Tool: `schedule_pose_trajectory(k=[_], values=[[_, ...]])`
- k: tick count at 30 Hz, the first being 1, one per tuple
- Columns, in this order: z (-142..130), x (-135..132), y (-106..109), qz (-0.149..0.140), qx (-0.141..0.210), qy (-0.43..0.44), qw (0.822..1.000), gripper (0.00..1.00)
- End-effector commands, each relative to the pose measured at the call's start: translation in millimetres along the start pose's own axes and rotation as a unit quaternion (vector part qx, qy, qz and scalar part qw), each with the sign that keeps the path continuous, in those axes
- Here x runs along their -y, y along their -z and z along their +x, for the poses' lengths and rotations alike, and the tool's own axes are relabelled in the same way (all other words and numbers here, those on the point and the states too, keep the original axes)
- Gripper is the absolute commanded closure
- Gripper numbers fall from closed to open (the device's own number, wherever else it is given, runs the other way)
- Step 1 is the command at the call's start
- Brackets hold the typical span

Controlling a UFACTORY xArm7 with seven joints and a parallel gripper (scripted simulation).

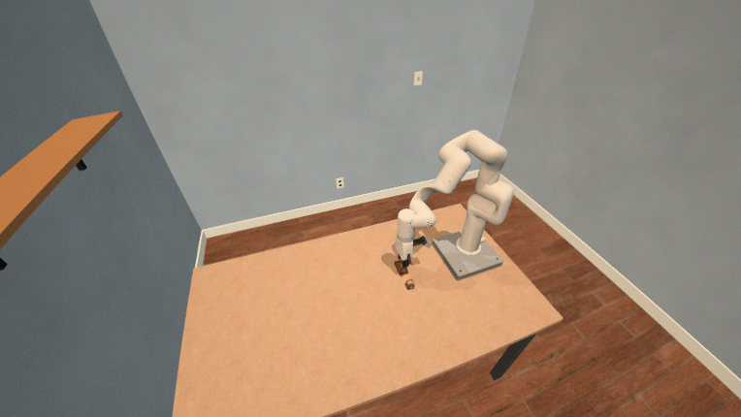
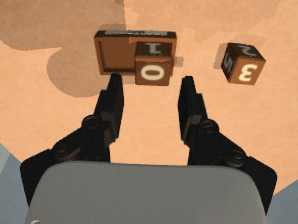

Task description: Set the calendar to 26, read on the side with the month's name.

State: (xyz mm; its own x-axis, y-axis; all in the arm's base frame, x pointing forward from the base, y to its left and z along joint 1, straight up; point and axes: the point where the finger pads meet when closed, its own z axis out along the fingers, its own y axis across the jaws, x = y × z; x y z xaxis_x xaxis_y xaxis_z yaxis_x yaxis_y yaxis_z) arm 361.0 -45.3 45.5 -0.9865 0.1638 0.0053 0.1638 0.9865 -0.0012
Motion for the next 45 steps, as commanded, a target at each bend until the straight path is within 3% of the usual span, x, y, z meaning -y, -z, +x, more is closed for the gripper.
schedule_pose_trajectory(k=[1, 17, 45], values=[[-1.6, -0.3, -3.8, -0.001, 0.002, 0.0, 1.0, 0.51], [-1.3, -0.5, -15.2, -0.001, 0.002, 0.0, 1.0, 0.51], [-1.3, -0.5, -16.0, -0.001, 0.002, 0.0, 1.0, 0.51]])
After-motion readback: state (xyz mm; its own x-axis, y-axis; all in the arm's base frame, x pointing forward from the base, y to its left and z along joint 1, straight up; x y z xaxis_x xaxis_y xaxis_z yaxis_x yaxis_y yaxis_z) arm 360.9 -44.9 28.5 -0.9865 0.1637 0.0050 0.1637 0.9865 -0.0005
